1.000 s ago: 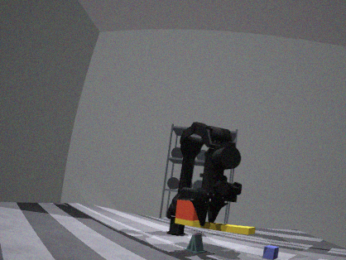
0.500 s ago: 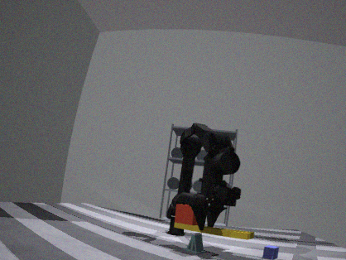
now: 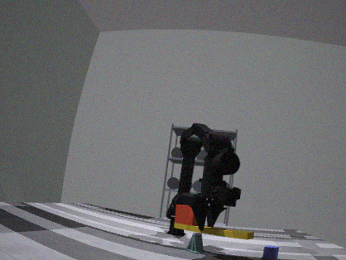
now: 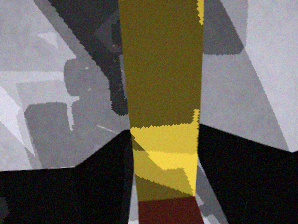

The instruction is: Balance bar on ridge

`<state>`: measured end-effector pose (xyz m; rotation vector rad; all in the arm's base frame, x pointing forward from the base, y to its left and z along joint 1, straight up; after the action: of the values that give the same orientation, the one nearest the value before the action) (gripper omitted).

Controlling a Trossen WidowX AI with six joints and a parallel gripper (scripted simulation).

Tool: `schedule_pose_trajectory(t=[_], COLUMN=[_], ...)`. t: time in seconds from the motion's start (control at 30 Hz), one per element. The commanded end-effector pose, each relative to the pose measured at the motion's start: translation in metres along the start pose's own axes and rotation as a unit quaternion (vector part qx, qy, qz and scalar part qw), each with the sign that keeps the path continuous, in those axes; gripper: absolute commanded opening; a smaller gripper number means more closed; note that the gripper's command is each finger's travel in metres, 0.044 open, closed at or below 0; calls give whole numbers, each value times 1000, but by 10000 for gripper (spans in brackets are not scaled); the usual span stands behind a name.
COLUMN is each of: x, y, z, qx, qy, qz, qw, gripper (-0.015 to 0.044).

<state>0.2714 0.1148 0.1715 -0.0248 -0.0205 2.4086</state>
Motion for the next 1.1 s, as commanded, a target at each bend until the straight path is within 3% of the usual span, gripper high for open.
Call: schedule_pose_trajectory(t=[0.0, 1.07], x=[0, 0], y=[0, 0], z=[0, -3], qx=[-1, -1], qy=[-1, -1], qz=[-2, -2], qw=[1000, 1000], gripper=[0, 0])
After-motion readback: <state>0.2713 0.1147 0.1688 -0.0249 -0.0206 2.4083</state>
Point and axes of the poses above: the point midway between the two fingers, 35 mm back from their tips, its own z axis back along the fingers, its own x axis across the jaws, y = z × x, the point moved 6 cm from there along z, back along the fingers, and after that the axes turned 3 degrees about -z, right-handed, at the moved point
